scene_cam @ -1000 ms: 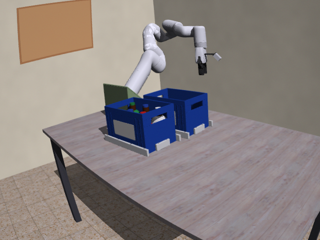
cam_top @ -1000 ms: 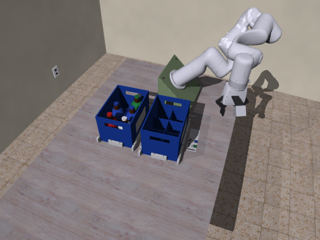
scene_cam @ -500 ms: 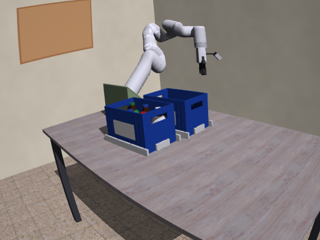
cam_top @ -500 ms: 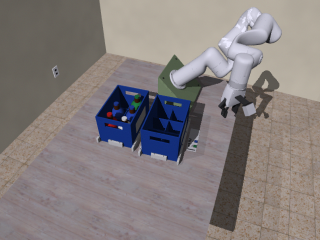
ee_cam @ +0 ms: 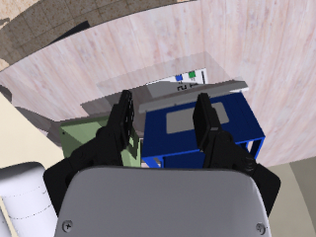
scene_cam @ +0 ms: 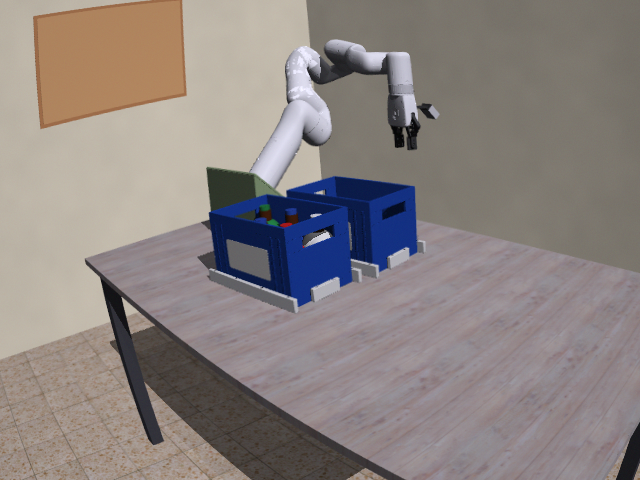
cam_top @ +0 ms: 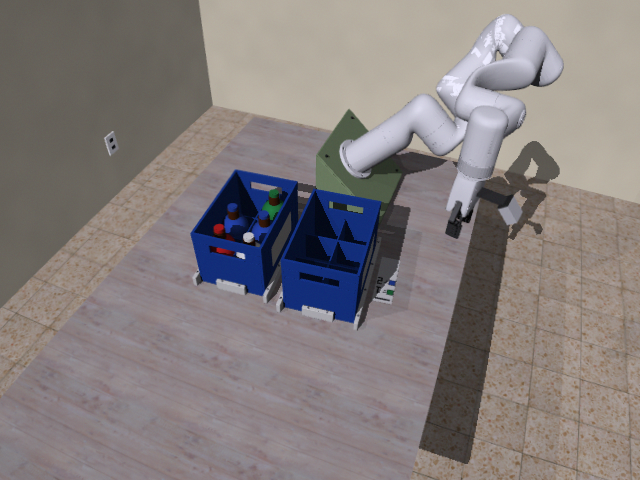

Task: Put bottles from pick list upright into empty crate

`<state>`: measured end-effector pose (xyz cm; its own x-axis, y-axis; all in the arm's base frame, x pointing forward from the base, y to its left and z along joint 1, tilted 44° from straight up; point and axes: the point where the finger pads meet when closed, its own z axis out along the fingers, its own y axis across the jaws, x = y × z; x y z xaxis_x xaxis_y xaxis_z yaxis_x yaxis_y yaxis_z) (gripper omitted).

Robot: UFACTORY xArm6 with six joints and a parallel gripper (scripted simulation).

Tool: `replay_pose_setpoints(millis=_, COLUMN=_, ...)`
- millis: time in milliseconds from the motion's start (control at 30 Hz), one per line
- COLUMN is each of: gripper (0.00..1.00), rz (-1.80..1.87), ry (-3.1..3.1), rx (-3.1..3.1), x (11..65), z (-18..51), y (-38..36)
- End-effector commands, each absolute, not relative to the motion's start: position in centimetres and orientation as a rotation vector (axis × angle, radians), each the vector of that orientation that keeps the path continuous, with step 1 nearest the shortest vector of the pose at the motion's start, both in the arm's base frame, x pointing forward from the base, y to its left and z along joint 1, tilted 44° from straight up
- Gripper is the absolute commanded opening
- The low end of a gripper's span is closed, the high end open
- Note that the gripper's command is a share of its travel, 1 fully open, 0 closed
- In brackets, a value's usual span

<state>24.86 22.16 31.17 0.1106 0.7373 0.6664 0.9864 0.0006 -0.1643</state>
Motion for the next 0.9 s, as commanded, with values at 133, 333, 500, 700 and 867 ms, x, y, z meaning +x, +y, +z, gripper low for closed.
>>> replay_pose_setpoints(millis=133, gripper=0.65, rz=-0.649, ry=-1.923, rx=-1.57, x=24.92, z=31.27, y=22.16)
replay_pose_setpoints(millis=333, gripper=0.65, rz=-0.69, ry=-2.01, rx=-1.483, x=24.92, z=31.27, y=22.15)
replay_pose_setpoints(millis=500, gripper=0.65, rz=-0.69, ry=-2.01, rx=-1.483, x=24.92, z=31.26, y=22.15)
replay_pose_setpoints(millis=700, gripper=0.65, rz=-0.689, ry=-2.009, rx=-1.483, x=24.92, z=31.27, y=22.15)
replay_pose_setpoints(millis=867, gripper=0.65, rz=-0.689, ry=-2.009, rx=-1.483, x=24.92, z=31.27, y=22.15)
